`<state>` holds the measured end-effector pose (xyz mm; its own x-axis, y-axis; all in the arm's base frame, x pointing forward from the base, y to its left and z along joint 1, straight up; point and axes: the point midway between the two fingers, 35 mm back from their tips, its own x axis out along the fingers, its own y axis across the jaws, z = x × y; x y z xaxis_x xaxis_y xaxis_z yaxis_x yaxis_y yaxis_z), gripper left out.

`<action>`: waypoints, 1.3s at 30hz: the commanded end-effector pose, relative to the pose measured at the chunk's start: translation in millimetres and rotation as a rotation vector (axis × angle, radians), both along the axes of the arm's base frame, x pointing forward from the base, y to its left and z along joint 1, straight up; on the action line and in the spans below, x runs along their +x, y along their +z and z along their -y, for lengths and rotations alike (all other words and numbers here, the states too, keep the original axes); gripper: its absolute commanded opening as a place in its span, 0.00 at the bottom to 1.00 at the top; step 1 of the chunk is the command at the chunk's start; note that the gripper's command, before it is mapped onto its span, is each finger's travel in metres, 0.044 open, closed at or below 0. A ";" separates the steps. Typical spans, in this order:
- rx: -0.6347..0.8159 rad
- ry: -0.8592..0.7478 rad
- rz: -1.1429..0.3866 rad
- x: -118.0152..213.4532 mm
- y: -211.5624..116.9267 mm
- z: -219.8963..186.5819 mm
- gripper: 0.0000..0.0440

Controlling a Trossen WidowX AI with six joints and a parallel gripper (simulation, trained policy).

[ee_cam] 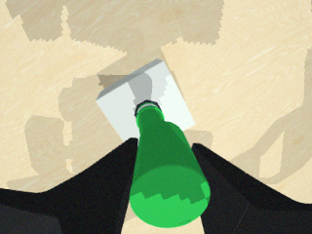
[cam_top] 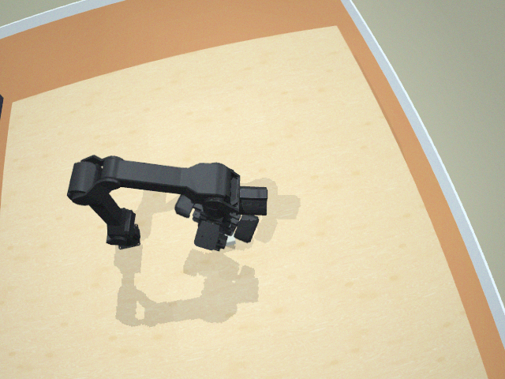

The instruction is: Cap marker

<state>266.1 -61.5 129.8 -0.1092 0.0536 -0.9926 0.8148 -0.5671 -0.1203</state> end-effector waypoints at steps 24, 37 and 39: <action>0.022 0.040 -0.040 -2.0 -39.8 -2.2 0.00; 0.018 0.071 -0.028 -1.6 -51.6 -2.3 0.02; 0.017 0.073 -0.032 -2.4 -52.9 -2.4 0.14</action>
<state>268.9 -62.5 94.7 -0.1012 0.0478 -0.9937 0.8489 -0.5168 -0.1113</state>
